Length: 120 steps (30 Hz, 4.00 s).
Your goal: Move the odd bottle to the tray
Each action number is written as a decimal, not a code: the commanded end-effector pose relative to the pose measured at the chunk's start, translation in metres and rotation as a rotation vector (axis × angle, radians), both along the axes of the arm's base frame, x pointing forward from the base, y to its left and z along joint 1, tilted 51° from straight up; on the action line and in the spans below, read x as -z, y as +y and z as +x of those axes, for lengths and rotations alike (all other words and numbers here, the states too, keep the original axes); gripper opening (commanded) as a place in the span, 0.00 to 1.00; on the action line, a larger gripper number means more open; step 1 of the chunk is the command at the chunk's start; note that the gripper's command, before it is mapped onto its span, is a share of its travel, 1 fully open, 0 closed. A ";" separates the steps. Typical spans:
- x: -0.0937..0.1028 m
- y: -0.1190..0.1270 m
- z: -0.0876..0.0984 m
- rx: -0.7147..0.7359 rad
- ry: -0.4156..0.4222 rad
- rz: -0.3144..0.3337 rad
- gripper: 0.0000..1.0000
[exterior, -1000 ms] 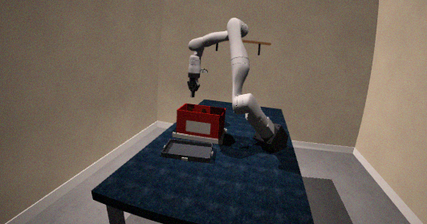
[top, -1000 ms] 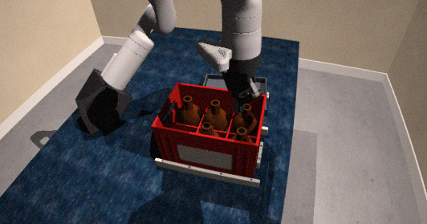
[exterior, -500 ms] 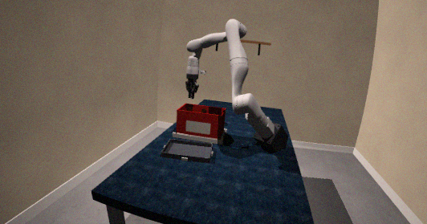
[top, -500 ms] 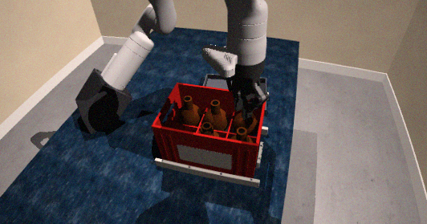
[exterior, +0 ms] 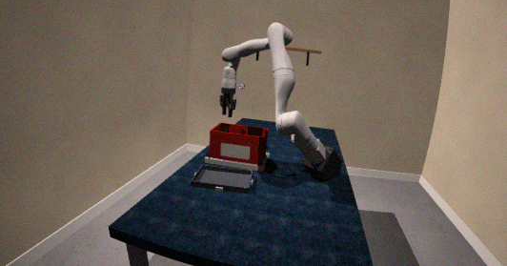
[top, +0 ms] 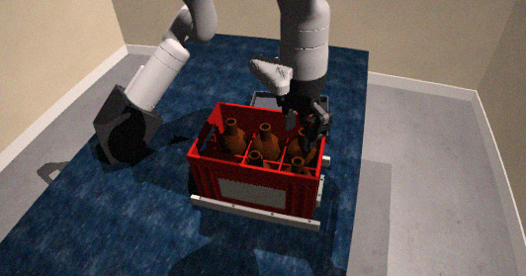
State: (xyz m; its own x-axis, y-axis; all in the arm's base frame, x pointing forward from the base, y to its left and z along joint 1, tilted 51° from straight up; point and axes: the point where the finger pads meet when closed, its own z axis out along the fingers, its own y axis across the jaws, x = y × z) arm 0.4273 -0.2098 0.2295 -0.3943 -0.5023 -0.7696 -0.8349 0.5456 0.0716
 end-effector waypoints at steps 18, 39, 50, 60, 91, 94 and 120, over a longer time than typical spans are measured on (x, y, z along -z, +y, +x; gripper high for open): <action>0.000 0.000 0.000 0.002 -0.001 -0.001 0.64; 0.010 0.010 0.006 0.001 0.000 -0.001 0.64; 0.019 0.020 0.012 0.001 0.000 -0.001 0.64; 0.025 0.025 0.015 0.001 0.000 -0.001 0.64; 0.028 0.028 0.017 0.001 0.000 -0.001 0.64; 0.028 0.028 0.017 0.001 0.000 -0.001 0.64; 0.028 0.029 0.017 0.001 0.000 -0.001 0.64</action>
State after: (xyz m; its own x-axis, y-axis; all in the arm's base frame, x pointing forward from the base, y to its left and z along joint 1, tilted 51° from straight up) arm 0.4444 -0.1805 0.2016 -0.3943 -0.5023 -0.7696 -0.8350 0.5456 0.0716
